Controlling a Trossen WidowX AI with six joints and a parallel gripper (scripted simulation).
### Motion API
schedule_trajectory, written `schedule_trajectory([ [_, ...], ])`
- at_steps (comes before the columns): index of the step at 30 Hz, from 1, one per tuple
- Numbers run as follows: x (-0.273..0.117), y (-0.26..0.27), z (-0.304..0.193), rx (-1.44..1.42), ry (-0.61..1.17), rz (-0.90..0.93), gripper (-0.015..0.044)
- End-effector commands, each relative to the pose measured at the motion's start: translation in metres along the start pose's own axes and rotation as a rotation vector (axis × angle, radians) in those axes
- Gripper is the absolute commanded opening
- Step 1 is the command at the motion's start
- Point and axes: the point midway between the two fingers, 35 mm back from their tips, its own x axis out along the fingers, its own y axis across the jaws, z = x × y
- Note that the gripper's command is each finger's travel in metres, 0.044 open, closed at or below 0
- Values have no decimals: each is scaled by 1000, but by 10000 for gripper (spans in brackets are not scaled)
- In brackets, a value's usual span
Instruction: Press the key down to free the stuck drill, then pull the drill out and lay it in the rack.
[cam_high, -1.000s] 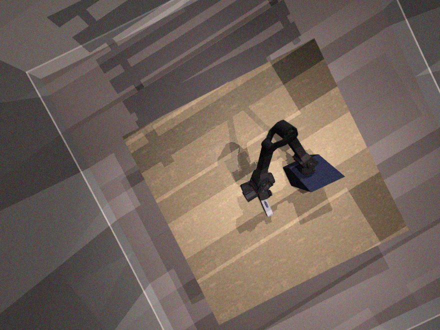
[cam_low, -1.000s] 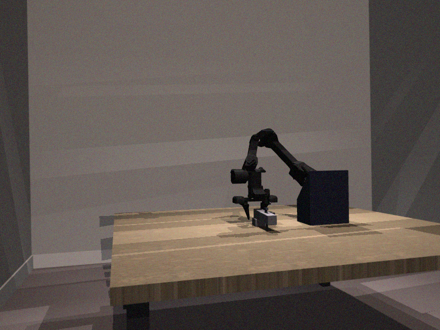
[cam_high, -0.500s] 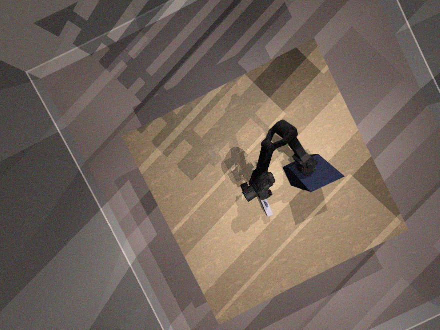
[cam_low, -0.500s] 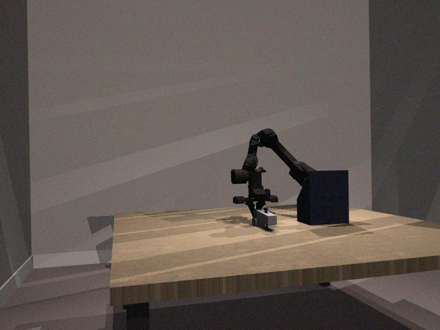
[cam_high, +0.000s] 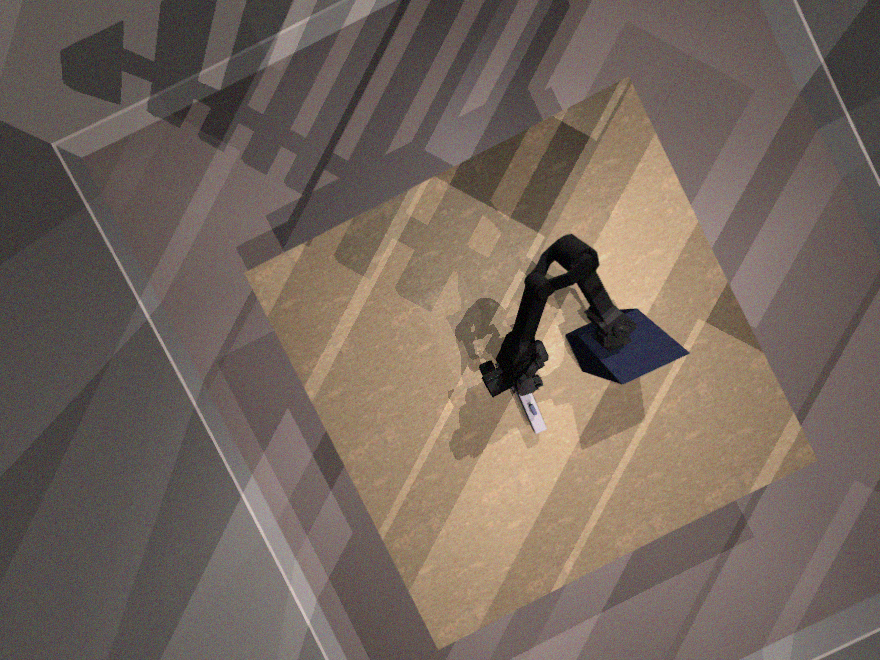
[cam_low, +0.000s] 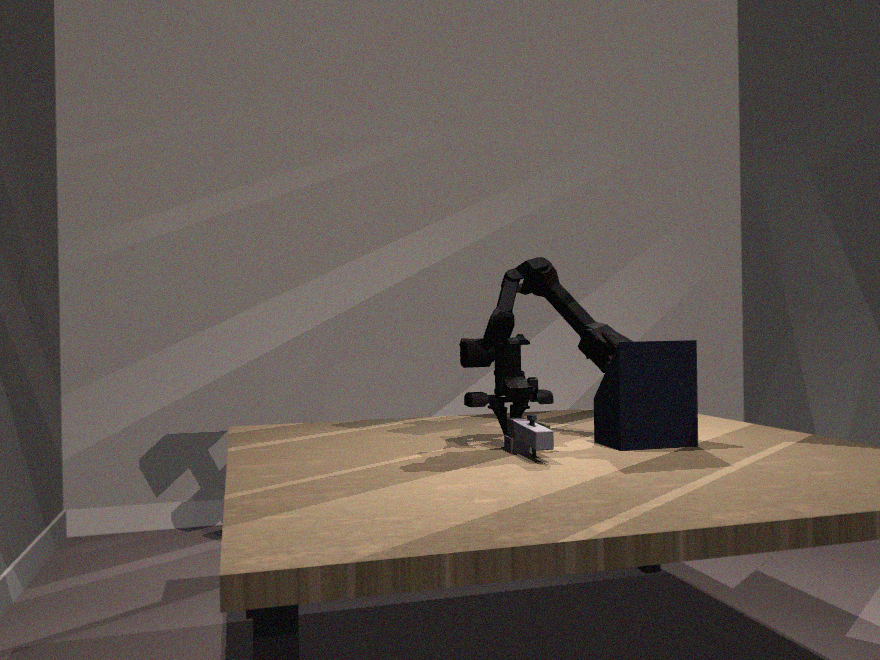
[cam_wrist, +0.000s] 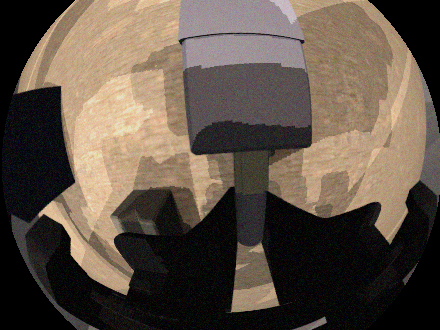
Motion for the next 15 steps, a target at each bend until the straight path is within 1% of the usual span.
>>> schedule_trajectory([
  [1, -1, 0, -7, -1, 3, -4, 0],
  [15, -2, 0, -27, -1, 4, -4, 0],
])
